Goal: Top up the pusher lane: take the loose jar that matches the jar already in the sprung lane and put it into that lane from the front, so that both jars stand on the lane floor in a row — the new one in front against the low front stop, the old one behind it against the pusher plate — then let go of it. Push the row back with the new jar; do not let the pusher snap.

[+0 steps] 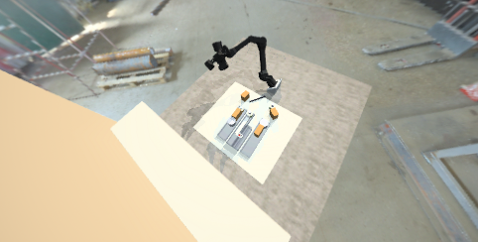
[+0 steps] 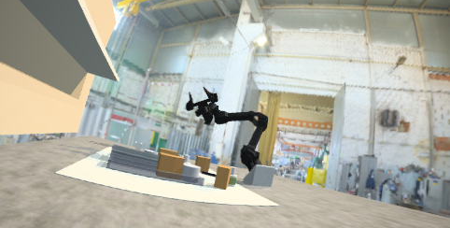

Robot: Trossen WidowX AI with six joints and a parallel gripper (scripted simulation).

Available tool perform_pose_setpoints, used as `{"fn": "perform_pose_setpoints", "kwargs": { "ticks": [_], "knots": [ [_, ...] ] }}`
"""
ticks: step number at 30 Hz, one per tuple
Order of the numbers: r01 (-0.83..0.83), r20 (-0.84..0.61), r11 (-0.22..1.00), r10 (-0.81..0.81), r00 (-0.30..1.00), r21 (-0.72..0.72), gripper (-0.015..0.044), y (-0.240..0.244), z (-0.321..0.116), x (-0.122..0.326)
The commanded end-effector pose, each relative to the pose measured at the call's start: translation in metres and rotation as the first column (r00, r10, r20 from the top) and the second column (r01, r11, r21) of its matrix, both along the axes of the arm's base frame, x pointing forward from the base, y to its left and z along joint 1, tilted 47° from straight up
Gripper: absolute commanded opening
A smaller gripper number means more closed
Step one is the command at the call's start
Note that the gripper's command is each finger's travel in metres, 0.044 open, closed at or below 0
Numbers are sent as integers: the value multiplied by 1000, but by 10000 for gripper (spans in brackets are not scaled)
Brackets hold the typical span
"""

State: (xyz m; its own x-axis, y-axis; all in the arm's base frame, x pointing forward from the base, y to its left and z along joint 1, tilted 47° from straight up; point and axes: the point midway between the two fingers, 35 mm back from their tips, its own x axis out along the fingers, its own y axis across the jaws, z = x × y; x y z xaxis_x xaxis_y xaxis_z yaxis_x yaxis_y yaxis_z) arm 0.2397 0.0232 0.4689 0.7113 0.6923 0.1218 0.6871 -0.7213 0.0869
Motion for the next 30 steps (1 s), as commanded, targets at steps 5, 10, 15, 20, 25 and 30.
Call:
{"fn": "perform_pose_setpoints", "kwargs": {
  "ticks": [5, 10, 15, 20, 25, 30],
  "knots": [
    [51, -348, 936, 79, 934, 348, 440, -3, -25, 42],
    [352, -707, 697, 314, 634, 625, 440, 8, -81, 96],
    [716, -801, 446, 537, 266, 537, 440, 32, -148, 129],
    [929, -740, 264, 673, 15, 259, 440, 57, -208, 140],
    [989, -627, 82, 766, -143, -126, 440, 84, -272, 134],
    [861, -550, -132, 813, -189, -491, 440, 107, -335, 111]
  ]
}}
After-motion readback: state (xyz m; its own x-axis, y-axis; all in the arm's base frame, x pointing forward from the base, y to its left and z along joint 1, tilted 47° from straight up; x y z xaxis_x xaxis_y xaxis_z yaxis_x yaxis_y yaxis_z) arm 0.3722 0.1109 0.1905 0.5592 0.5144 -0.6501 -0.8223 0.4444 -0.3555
